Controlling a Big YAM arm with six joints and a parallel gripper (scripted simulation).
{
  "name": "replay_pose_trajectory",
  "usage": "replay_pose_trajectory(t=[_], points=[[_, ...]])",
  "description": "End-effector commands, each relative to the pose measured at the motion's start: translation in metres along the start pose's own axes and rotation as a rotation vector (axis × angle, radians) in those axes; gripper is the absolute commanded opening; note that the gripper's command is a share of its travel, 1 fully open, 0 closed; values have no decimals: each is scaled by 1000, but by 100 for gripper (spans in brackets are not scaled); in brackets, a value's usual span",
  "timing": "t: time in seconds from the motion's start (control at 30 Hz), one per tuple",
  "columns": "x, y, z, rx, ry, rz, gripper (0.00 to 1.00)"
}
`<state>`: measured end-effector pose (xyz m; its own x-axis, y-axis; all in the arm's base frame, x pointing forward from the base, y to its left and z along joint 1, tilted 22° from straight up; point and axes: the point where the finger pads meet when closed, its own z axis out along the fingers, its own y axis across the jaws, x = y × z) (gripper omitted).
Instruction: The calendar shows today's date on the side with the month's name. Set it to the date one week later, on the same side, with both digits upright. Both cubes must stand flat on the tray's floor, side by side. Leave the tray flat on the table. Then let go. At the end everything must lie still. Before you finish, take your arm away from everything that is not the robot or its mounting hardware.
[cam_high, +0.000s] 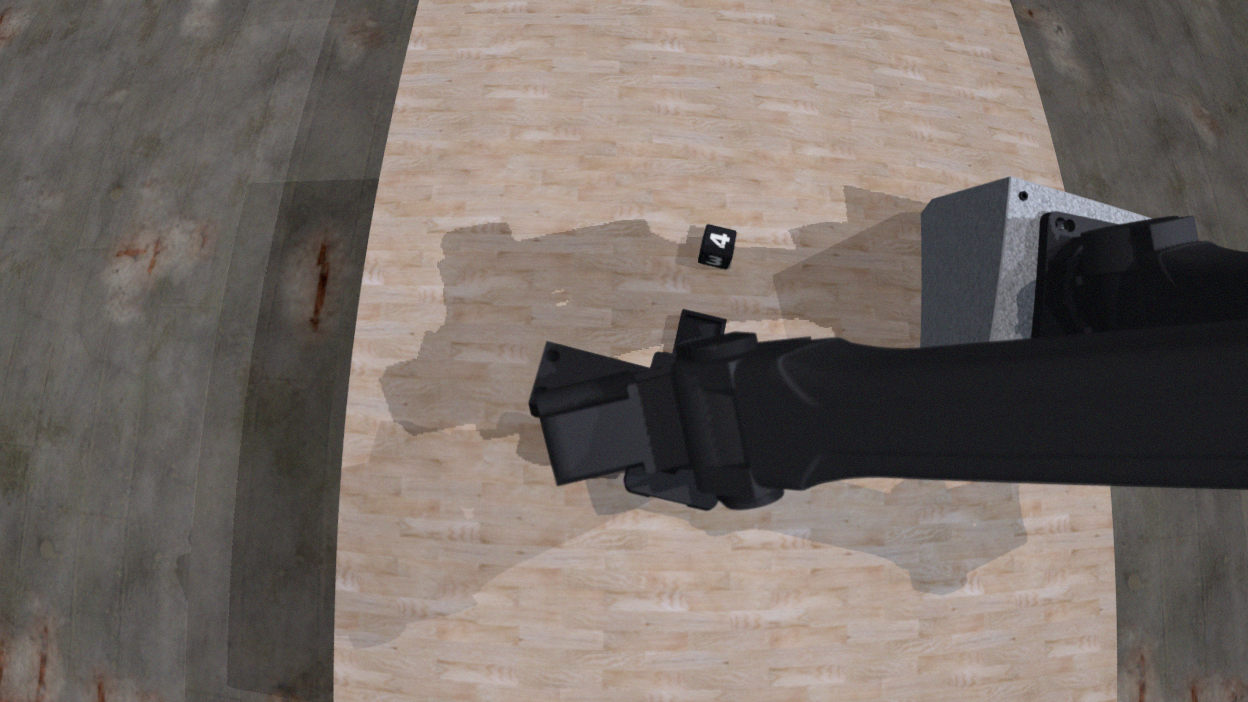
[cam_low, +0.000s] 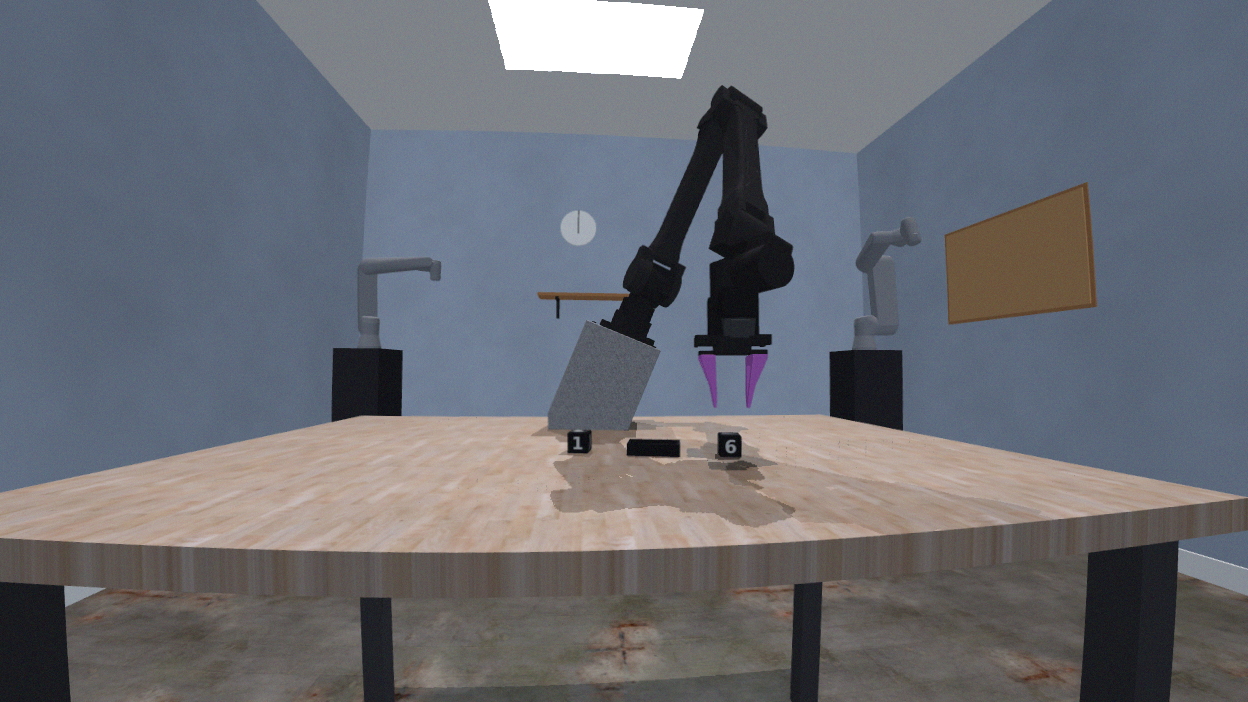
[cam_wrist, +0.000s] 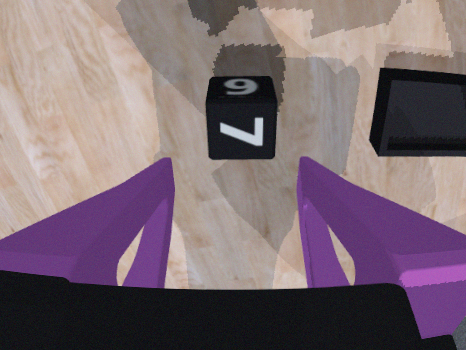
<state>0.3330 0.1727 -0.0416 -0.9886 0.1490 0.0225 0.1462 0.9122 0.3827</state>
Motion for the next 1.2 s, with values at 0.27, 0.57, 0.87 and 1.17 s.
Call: replay_pose_trajectory(t=[0.27, 0.57, 0.87, 1.17], points=[[-12, 9, -37, -5, -4, -35, 45], [-6, 6, -37, -4, -7, -34, 100], [-6, 6, -37, -4, -7, -34, 100], [-7, -11, -33, 3, -1, 52, 100]])
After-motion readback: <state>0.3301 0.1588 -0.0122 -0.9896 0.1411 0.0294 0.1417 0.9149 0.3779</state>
